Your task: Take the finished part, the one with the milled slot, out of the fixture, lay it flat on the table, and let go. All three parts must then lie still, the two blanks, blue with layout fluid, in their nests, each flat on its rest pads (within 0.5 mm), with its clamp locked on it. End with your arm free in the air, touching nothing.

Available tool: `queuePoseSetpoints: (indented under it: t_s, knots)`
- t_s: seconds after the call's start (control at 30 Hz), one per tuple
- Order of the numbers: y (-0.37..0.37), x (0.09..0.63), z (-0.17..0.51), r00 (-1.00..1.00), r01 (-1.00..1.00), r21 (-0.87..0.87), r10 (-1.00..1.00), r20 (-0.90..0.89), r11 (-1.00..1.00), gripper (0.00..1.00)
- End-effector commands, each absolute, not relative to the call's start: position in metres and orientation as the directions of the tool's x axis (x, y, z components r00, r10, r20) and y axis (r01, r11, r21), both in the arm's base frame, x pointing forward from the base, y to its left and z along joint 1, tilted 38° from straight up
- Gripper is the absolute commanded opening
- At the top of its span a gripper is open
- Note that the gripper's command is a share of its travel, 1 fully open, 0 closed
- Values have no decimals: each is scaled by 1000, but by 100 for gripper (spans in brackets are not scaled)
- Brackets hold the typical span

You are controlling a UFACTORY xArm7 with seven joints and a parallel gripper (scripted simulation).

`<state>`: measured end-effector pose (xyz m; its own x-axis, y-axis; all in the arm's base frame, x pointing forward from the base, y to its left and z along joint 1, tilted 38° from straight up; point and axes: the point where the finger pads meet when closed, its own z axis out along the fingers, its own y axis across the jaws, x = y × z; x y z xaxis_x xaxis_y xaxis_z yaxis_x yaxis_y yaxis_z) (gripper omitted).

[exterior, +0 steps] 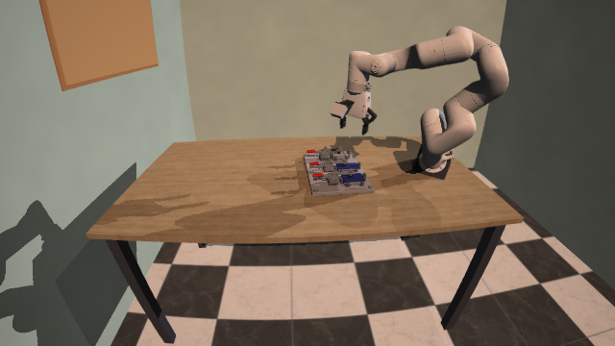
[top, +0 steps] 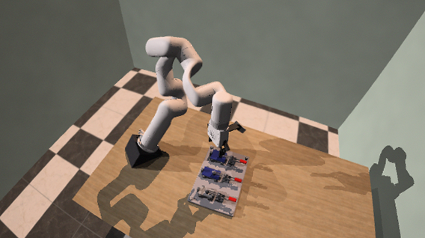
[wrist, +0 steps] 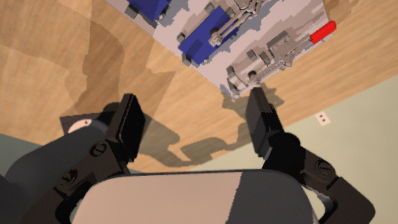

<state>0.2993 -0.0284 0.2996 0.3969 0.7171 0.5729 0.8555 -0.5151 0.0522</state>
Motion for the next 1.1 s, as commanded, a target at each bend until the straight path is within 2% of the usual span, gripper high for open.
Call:
queuePoseSetpoints:
  t_s: [0.0, 0.17, 0.23, 0.27, 0.57, 1.07]
  knots:
    - [0, 302, 331, 245, 913, 137, 785, 568, -384, 100]
    - [28, 298, 358, 96, 944, 213, 827, 554, -253, 100]
    - [28, 298, 358, 96, 944, 213, 827, 554, -253, 100]
    - [45, 294, 374, 7, 950, 258, 840, 542, -174, 100]
    - [90, 271, 416, -243, 925, 377, 838, 489, 48, 100]
    - [92, 270, 418, -254, 922, 382, 836, 486, 58, 100]
